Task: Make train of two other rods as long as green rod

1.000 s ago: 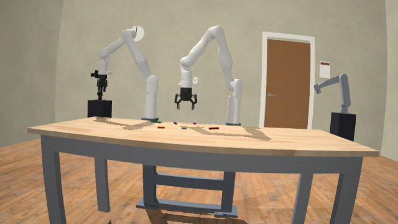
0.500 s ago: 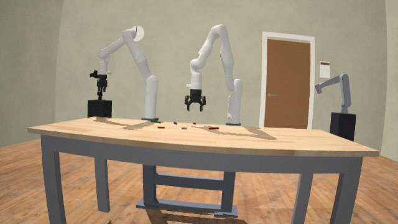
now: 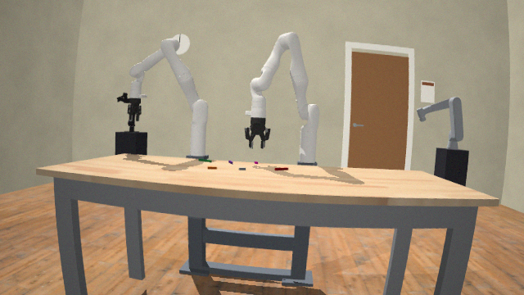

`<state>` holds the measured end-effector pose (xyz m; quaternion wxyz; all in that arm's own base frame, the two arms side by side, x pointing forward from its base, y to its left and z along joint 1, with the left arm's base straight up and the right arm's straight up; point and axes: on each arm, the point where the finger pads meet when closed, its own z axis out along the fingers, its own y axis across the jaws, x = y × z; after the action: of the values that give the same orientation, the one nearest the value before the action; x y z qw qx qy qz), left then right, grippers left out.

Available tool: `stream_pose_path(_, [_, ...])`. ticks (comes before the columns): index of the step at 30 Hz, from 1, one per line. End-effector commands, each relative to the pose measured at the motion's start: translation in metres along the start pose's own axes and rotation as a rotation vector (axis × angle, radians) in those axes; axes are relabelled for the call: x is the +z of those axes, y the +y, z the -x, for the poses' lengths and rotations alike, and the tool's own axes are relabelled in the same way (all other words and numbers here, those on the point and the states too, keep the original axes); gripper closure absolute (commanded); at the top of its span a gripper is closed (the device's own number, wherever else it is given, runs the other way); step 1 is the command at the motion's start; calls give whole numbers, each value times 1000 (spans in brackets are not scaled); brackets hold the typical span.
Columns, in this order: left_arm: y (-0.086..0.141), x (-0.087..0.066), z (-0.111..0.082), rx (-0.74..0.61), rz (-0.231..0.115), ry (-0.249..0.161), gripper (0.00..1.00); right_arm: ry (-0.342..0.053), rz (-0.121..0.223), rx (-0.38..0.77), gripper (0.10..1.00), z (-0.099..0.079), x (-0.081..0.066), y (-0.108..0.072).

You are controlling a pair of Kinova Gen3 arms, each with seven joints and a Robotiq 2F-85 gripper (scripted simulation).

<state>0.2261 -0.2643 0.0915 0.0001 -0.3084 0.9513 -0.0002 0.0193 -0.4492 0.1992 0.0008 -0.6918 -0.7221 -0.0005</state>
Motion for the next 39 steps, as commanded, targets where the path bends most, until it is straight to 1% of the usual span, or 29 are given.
stream_pose_path(1, [0, 0, 0, 0, -2, 0, 684, -2, 0, 0, 99, 0, -1, 0])
stream_pose_path(26, [0, 0, 0, 0, -1, 0, 684, -2, 0, 0, 99, 0, -1, 0])
stream_pose_path(39, [0, 6, 0, 4, -1, 0, 684, -2, 0, 0, 99, 0, -1, 0])
